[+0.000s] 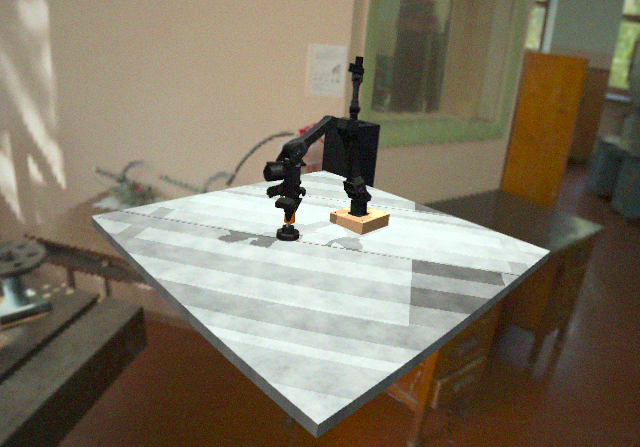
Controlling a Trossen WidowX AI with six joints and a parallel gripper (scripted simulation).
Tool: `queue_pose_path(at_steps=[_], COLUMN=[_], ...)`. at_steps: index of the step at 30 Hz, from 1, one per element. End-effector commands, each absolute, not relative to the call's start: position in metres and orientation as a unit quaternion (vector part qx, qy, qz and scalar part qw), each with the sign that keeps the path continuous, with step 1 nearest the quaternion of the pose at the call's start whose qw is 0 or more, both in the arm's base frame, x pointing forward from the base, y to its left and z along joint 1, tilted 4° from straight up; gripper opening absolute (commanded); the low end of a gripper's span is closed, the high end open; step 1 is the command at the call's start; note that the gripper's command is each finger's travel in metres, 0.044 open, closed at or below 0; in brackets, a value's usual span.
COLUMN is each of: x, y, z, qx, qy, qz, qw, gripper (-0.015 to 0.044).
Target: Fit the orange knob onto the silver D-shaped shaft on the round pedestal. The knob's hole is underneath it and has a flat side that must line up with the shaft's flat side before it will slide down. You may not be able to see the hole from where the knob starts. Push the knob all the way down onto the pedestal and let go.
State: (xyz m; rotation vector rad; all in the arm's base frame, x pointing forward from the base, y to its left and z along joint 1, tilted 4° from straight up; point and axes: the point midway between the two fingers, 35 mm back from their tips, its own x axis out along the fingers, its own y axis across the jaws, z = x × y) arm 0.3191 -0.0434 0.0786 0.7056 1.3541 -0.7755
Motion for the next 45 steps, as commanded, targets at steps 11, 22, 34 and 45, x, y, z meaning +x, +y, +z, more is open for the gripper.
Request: queue_pose_path(at_steps=[11,22,34,45], x=[0.3222,0.3256,0.3236,0.3204], y=[-0.0446,-0.0465,-0.0456,-0.0448], z=[0.0817,0.0791,0.0781,0.0790], qx=[0.327,0.327,0.327,0.327], qy=[0.588,0.588,0.588,0.588], qz=[-0.357,-0.357,-0.357,-0.357], qw=[0.648,0.648,0.648,0.648], gripper=[0.0000,0.0000,0.0000,0.0000])
